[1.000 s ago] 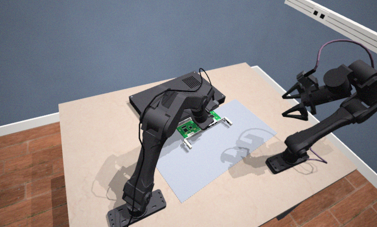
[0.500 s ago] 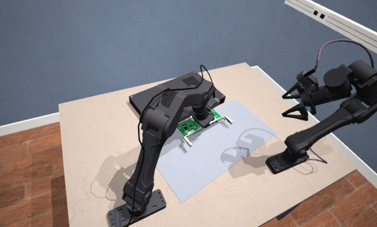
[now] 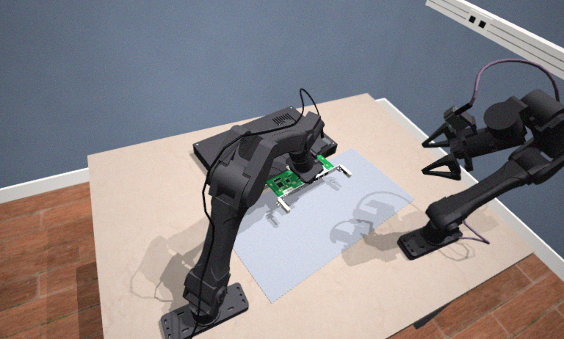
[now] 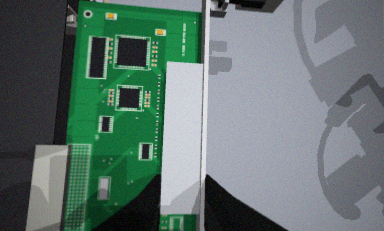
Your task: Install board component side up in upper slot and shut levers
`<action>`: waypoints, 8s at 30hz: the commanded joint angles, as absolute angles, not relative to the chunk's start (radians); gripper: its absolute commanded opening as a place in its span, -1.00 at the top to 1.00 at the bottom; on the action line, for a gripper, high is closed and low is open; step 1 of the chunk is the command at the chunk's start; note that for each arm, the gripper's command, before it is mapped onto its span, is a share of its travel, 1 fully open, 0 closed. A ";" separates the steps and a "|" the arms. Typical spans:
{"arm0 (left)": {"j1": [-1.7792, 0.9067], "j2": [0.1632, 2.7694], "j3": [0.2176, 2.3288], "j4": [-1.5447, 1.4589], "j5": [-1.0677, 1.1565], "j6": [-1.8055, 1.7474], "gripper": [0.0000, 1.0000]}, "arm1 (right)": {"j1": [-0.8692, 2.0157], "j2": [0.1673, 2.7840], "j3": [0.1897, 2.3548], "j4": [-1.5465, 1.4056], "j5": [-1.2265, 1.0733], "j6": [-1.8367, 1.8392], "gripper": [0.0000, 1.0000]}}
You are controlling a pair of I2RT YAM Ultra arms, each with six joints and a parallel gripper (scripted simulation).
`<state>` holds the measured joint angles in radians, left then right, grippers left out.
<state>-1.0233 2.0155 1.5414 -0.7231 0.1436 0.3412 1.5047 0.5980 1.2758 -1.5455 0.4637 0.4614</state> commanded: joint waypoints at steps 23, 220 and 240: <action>-1.101 1.976 1.407 -0.573 0.138 0.291 0.63 | 1.506 0.606 1.290 -1.556 0.463 0.454 -1.00; -0.939 2.070 1.548 -0.577 0.200 0.425 0.63 | 1.506 0.606 1.290 -1.556 0.463 0.454 -1.00; -0.896 2.114 1.640 -0.636 0.220 0.466 0.35 | 1.506 0.606 1.290 -1.556 0.463 0.454 -1.00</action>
